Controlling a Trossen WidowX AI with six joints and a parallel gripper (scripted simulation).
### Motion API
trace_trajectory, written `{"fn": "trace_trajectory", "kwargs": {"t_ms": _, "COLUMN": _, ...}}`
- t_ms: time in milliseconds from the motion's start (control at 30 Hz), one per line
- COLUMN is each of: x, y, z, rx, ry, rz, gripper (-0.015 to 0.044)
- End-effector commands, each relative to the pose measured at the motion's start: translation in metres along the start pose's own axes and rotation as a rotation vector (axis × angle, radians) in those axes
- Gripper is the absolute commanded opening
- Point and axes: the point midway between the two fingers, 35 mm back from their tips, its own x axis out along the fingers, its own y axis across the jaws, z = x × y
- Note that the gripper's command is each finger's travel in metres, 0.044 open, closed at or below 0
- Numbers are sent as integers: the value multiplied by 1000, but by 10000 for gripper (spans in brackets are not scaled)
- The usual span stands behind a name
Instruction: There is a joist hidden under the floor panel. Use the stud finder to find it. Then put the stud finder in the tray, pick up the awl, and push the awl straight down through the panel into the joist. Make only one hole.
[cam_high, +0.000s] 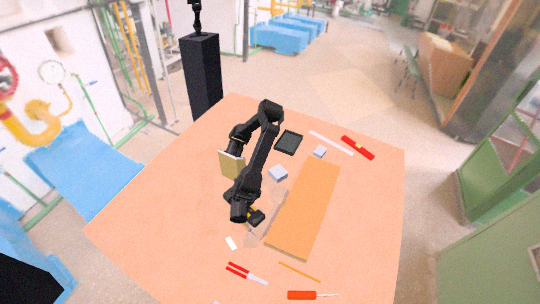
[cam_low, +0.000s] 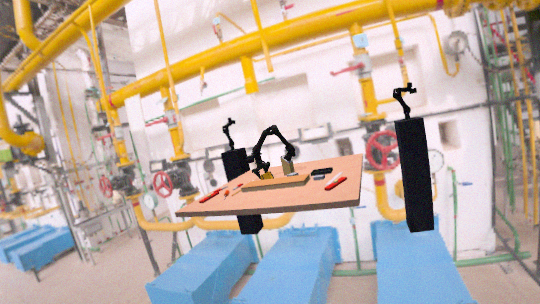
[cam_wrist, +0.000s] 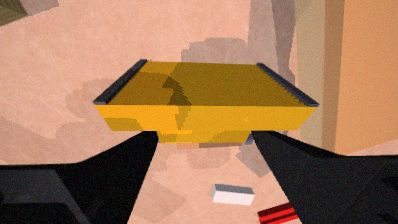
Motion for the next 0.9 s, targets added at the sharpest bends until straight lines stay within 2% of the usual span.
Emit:
{"fn": "trace_trajectory", "kwargs": {"t_ms": 0, "x": 7, "y": 3, "z": 1, "rx": 10, "ry": -8, "rz": 3, "gripper": 440}}
{"fn": "trace_trajectory", "kwargs": {"t_ms": 567, "x": 8, "y": 3, "z": 1, "rx": 10, "ry": -8, "rz": 3, "gripper": 340}}
{"fn": "trace_trajectory", "kwargs": {"t_ms": 867, "x": -7, "y": 2, "z": 2, "rx": 11, "ry": -7, "rz": 3, "gripper": 104}}
